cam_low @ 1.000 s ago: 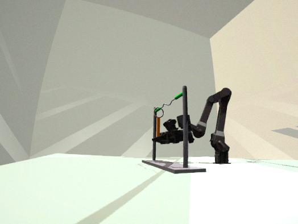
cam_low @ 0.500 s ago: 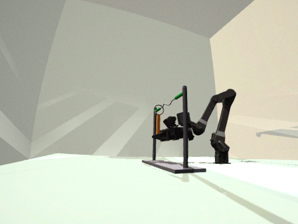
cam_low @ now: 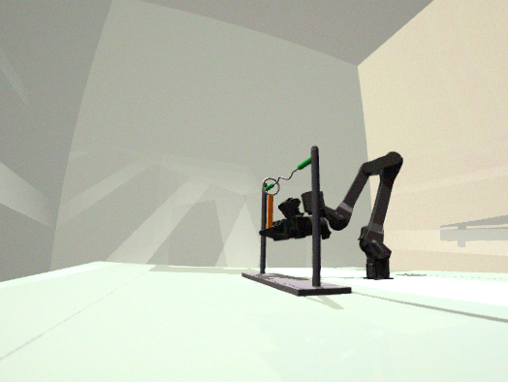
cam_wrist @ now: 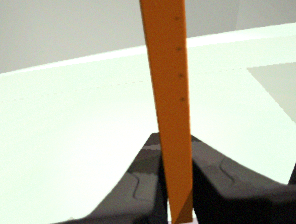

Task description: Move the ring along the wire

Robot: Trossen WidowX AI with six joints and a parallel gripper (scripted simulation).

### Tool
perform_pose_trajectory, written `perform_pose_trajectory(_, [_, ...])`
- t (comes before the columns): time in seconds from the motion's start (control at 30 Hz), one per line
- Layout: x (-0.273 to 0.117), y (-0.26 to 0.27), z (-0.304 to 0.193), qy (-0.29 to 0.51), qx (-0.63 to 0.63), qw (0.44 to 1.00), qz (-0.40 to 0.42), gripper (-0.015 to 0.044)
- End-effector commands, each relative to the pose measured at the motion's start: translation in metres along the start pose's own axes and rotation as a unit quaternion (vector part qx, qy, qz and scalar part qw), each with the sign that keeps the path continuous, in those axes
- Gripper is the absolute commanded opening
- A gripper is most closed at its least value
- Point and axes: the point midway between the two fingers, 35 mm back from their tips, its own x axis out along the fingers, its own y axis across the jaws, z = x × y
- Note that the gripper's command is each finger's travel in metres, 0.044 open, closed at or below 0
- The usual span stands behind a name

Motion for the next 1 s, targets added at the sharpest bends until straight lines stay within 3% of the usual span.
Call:
perform_pose_trajectory(0.0, [0.000, 0.001, 0.000, 0.001, 0.000, 1.000, 0.002, -0.0150])
perform_pose_trajectory(0.97, [0.001, 0.031, 0.000, 0.003, 0.003, 1.000, 0.006, -0.0150])
